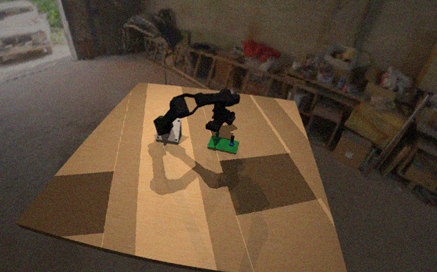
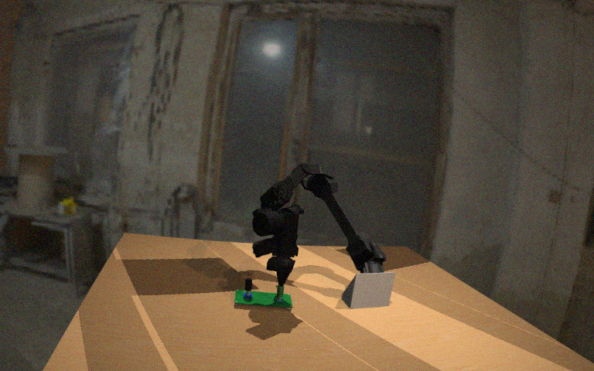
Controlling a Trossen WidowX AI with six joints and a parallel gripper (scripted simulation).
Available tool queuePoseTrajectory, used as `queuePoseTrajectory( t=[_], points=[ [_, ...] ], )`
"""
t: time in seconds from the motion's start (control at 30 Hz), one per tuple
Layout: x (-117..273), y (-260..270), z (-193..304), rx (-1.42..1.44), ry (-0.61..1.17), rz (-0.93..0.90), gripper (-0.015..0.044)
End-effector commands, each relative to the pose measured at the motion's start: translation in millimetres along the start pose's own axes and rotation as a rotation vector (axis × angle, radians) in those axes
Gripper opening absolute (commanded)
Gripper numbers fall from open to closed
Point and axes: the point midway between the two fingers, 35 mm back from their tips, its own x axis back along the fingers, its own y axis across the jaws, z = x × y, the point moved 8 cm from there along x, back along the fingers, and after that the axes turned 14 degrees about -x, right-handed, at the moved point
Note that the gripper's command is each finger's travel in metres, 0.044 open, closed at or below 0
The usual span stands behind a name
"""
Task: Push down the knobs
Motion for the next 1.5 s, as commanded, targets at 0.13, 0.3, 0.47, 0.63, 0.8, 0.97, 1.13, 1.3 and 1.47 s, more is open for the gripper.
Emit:
queuePoseTrajectory(
  t=[0.13,0.3,0.47,0.63,0.8,0.97,1.13,1.3,1.47],
  points=[
    [-4.1,-0.1,-0.7,0.001,-0.001,0.002,0.0000],
    [-4.1,-0.1,-0.7,0.001,-0.001,0.002,0.0000],
    [-4.3,-0.1,-0.7,0.001,-0.002,0.002,0.0000],
    [-6.1,-0.1,-0.7,0.001,-0.002,0.002,0.0000],
    [-6.1,-0.1,-0.7,0.001,-0.002,0.002,0.0000],
    [-6.3,-0.1,-0.7,0.001,-0.002,0.002,0.0000],
    [-8.1,-0.1,-0.7,0.001,-0.002,0.002,0.0000],
    [-8.1,-0.1,-0.7,0.001,-0.002,0.002,0.0000],
    [-8.4,-0.1,-0.7,0.001,-0.002,0.002,0.0000]
  ],
)
